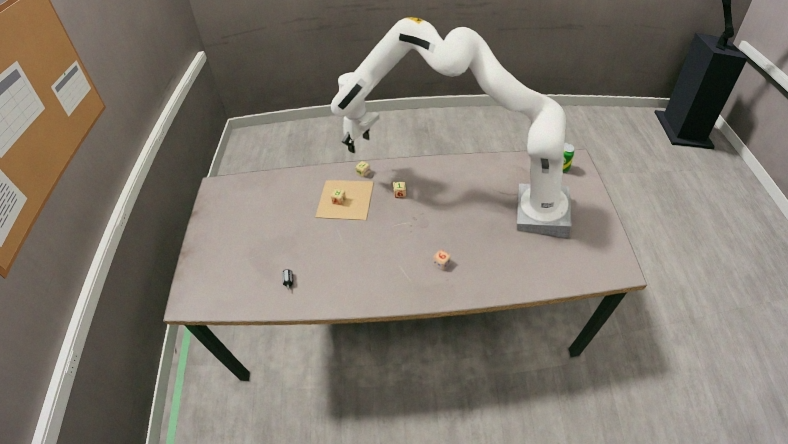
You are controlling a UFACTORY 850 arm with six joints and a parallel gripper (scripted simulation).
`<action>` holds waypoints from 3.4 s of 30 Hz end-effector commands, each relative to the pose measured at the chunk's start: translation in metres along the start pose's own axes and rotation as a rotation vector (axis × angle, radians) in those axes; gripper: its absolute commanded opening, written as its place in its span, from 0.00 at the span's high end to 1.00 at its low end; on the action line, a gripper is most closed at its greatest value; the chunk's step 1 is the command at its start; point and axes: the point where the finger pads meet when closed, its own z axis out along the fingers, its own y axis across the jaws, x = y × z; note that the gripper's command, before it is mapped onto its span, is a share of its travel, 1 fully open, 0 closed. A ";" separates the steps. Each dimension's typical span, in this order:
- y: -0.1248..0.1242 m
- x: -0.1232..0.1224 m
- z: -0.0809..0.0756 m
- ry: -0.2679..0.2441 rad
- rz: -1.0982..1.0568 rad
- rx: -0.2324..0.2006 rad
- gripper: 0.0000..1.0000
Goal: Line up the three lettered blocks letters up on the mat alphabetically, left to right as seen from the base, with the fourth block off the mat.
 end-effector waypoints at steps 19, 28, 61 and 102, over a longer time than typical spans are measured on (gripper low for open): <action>0.000 -0.001 0.001 -0.002 0.181 -0.001 0.00; 0.000 -0.001 0.004 -0.002 0.430 -0.001 0.00; 0.000 -0.001 0.016 -0.001 1.395 -0.003 0.00; -0.001 -0.001 0.032 0.001 2.615 -0.004 0.00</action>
